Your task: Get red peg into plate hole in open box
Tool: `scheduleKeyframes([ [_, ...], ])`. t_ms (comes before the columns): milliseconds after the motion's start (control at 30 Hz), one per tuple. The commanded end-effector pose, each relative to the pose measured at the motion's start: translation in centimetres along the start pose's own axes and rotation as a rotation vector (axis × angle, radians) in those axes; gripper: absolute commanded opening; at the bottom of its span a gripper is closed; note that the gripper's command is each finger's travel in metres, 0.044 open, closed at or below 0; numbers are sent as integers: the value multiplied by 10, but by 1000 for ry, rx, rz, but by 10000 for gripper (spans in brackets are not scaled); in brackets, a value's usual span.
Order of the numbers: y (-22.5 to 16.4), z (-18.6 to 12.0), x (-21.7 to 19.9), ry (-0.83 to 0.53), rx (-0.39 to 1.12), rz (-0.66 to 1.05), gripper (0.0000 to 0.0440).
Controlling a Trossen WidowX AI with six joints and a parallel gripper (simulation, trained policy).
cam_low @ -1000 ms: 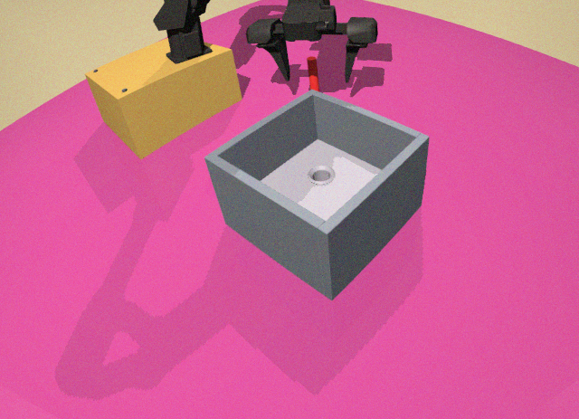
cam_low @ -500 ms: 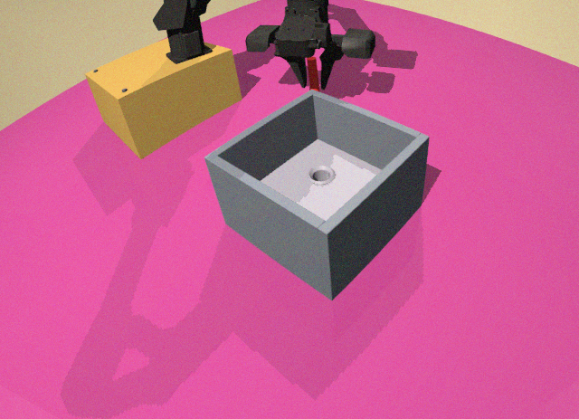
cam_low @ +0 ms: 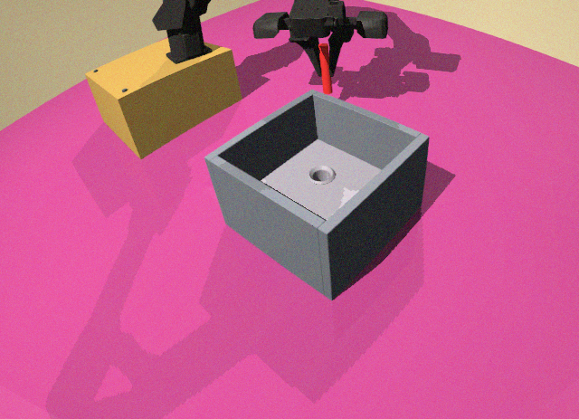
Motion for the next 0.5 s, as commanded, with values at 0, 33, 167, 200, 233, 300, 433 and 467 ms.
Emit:
scheduleKeyframes([
  [0, 5, -13, 9, 31, -25, -24, 5],
  [33, 7, -17, 12, 38, -33, -30, 6],
  [167, 16, -34, 23, 67, -65, -46, 5],
  [200, 19, -39, 26, 74, -73, -48, 4],
  [233, 21, -43, 28, 80, -80, -49, 3],
  [300, 27, -51, 33, 92, -95, -50, 1],
  [433, 40, -67, 43, 111, -125, -46, 0],
  [467, 44, -70, 45, 114, -132, -43, 0],
])
Point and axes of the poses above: the point midway between the two fingers, 35 mm back from their tips, its own z axis out along the fingers, its own x axis across the jaws, y = z × x, the point moved 5 cm from there along -z, back along the fingers, and after that the axes turned 3 degrees about z, right-handed, at the moved point
